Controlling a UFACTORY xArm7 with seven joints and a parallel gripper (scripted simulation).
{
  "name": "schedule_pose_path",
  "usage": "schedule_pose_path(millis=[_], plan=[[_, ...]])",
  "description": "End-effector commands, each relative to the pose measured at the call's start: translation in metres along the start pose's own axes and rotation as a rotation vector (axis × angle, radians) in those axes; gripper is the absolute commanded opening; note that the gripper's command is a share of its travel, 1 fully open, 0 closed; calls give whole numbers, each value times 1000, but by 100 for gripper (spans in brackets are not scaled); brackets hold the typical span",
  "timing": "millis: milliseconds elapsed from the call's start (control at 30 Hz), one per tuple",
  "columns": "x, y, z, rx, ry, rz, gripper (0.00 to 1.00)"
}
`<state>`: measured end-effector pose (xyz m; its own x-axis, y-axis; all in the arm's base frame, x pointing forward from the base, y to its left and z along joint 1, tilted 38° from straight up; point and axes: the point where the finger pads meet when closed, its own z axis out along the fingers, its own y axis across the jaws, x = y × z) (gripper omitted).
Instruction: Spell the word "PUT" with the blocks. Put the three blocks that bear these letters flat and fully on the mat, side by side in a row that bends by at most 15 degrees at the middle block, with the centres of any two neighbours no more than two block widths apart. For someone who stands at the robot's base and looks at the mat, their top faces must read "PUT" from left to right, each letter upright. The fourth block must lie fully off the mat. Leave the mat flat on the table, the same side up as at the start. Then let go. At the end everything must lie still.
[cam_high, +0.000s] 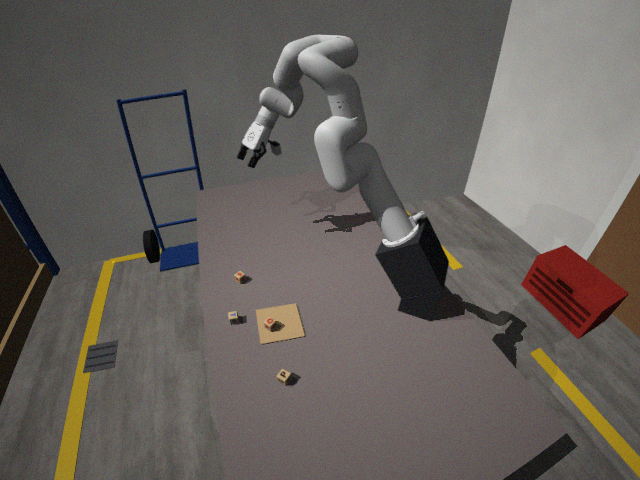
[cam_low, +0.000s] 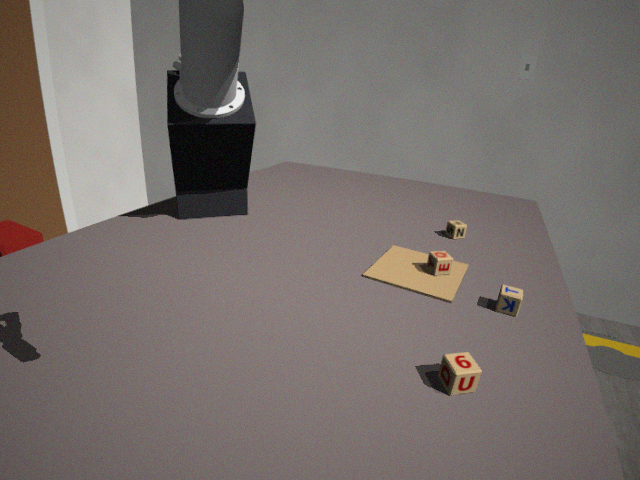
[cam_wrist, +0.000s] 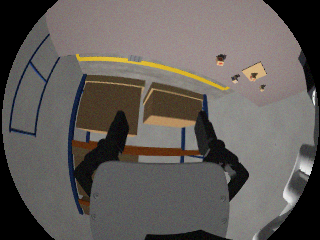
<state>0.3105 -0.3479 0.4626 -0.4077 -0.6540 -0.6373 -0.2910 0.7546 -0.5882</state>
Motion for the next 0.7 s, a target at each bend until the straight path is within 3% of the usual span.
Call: schedule_pose_path(millis=[0, 300, 400, 467, 667], plan=[[-13, -3, -3, 1, -2, -12, 100], [-140, 7, -10, -43, 7, -106, 100], [-140, 7, -10, -43, 7, -106, 100], [-195, 24, -10, -66, 30, -149, 100], [-200, 26, -9, -68, 33, -153, 100]])
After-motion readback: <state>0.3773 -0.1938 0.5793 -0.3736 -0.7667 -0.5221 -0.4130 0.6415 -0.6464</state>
